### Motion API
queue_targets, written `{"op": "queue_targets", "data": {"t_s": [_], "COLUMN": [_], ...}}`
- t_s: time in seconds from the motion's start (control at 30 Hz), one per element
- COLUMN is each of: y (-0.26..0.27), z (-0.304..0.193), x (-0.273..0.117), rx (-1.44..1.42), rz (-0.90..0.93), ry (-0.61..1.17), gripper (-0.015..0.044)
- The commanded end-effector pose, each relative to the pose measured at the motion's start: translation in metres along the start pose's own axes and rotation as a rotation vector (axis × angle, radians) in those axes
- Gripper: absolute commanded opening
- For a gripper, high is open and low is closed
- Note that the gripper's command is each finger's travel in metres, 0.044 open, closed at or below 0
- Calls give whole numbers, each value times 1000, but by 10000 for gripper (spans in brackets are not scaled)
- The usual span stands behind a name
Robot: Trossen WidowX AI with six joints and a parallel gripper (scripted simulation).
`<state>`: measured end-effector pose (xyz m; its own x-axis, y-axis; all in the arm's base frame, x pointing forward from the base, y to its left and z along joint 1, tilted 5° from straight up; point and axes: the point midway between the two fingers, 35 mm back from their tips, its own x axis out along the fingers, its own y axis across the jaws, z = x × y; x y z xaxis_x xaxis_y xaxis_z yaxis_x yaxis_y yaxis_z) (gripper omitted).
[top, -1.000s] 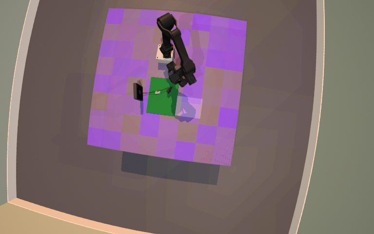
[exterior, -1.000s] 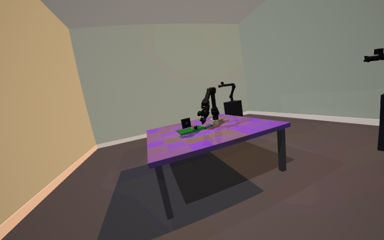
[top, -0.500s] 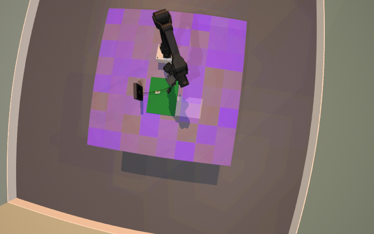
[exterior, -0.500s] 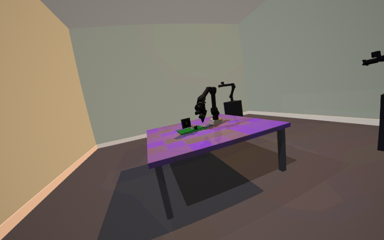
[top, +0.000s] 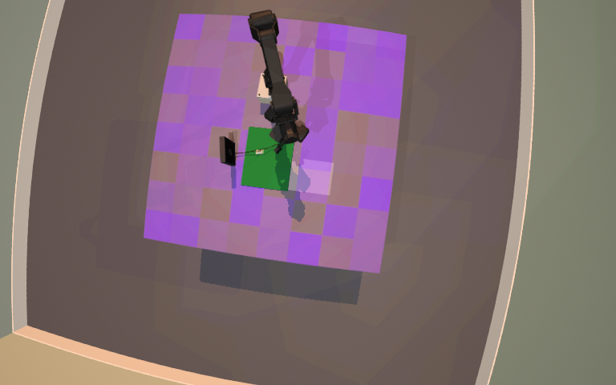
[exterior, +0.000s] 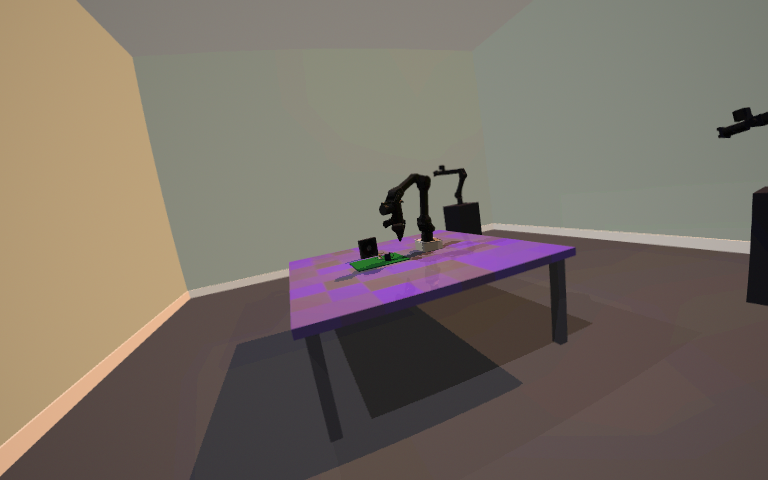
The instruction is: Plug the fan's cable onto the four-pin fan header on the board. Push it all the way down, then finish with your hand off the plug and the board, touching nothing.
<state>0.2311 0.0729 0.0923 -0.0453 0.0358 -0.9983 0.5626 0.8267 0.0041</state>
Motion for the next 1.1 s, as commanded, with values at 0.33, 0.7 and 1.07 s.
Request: {"op": "queue_targets", "data": {"t_s": [0.33,0.7,1.07], "y": [-15,-11,-11], "z": [102,104,101], "x": [-45,37,58], "rx": [96,96,96], "rz": [37,37,37], "ry": [4,5,5], "gripper": [440,440,440]}}
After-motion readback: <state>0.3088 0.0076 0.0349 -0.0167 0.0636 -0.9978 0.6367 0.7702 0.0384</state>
